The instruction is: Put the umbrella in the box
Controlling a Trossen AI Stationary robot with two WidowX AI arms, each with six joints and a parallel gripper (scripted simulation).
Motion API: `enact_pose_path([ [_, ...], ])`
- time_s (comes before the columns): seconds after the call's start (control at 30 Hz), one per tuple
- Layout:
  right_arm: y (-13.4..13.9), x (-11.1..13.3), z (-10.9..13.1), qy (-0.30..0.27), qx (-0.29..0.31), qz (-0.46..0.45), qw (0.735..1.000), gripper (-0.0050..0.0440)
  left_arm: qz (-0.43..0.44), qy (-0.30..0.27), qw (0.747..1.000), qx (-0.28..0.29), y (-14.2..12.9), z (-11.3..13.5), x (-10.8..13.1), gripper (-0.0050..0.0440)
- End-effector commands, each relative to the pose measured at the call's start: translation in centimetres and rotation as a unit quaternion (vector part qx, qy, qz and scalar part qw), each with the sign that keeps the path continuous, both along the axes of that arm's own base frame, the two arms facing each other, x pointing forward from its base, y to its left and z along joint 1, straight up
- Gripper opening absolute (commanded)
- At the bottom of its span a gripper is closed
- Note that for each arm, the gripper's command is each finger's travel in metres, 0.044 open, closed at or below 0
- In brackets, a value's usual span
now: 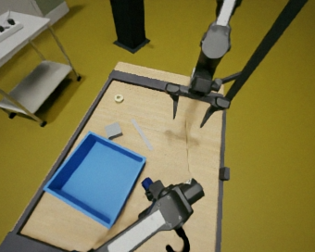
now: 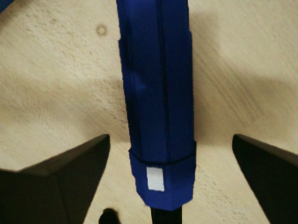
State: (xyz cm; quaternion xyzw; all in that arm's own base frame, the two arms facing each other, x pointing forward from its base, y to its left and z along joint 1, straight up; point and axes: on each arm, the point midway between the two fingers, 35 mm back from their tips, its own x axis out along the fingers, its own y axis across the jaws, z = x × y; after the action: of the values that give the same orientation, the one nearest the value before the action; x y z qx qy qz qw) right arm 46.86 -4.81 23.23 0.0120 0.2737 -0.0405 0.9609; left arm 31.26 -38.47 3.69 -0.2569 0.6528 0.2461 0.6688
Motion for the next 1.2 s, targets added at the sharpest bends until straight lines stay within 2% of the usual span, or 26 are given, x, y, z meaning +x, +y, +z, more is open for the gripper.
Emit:
enact_pose_path([
  [0.0, 0.0, 0.0, 1.2, -0.013, -0.002, 0.000, 1.000, 0.0400, 0.003, -0.005, 1.000, -0.008, 0.0, 0.5, 0.1, 0.0379],
  [0.17, 0.0, 0.0, 1.2, -0.013, -0.002, 0.000, 1.000, 0.0400, 0.003, -0.005, 1.000, -0.008, 0.0, 0.0, 0.1, 0.0379],
  [0.27, 0.0, 0.0, 1.2, -0.013, -0.002, 0.000, 1.000, 0.0400, 0.003, 0.001, 1.000, -0.001, 0.1, -1.3, 0.0, 0.0379],
  [1.0, 0.0, 0.0, 1.2, -0.013, -0.002, 0.000, 1.000, 0.0400, 0.003, 0.001, 1.000, -0.001, 0.1, -4.3, 0.0, 0.0379],
  [1.17, 0.0, 0.0, 1.2, -0.013, -0.002, 0.000, 1.000, 0.0400, 0.003, -0.003, 1.000, -0.007, 0.0, -3.7, 0.1, 0.0360],
])
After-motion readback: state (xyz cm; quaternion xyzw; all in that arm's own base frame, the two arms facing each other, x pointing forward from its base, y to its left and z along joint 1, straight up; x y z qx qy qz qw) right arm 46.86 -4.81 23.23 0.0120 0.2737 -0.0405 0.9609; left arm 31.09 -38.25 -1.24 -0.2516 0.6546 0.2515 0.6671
